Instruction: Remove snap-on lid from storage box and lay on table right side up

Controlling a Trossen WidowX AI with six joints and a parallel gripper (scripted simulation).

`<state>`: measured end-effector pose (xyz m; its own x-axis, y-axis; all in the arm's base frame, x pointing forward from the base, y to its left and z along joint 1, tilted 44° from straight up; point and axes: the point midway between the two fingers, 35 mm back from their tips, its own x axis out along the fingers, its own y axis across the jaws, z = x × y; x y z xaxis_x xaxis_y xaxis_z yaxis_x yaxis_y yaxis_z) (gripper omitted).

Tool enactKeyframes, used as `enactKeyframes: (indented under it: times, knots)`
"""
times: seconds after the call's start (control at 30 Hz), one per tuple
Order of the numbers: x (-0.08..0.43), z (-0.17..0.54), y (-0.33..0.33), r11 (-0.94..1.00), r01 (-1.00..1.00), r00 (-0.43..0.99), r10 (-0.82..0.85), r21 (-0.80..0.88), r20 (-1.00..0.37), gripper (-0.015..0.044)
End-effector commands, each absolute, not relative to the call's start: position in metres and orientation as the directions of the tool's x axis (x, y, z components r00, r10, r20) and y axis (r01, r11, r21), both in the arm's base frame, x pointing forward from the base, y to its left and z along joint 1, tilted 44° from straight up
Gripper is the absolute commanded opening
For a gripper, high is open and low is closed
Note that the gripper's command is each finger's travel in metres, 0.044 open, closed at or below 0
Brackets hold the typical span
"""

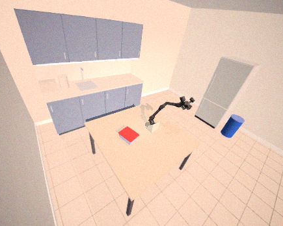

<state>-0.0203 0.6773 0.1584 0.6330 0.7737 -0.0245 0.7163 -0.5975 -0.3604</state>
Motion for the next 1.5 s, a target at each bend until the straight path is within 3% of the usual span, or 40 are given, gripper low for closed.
enactKeyframes:
  times: [0.0, 0.2, 0.43, 0.77, 1.13, 1.47]
  knots:
    - [-0.017, 0.159, 0.677, -0.599, 0.710, 0.636, 0.771, -0.370, -0.026, 0.0374]
    - [0.066, 0.175, 0.657, -0.594, 0.516, 0.716, 0.695, -0.618, -0.071, 0.0235]
    - [0.129, 0.181, 0.625, -0.549, 0.305, 0.774, 0.619, -0.779, -0.134, 0.0235]
    - [0.239, 0.198, 0.546, -0.269, -0.085, 0.865, 0.459, -0.959, -0.205, 0.0235]
    - [0.319, 0.205, 0.441, 0.181, -0.335, 0.919, 0.278, -0.925, -0.279, 0.0235]
    - [0.361, 0.203, 0.334, 0.609, -0.335, 0.933, 0.106, -0.719, -0.345, 0.0235]
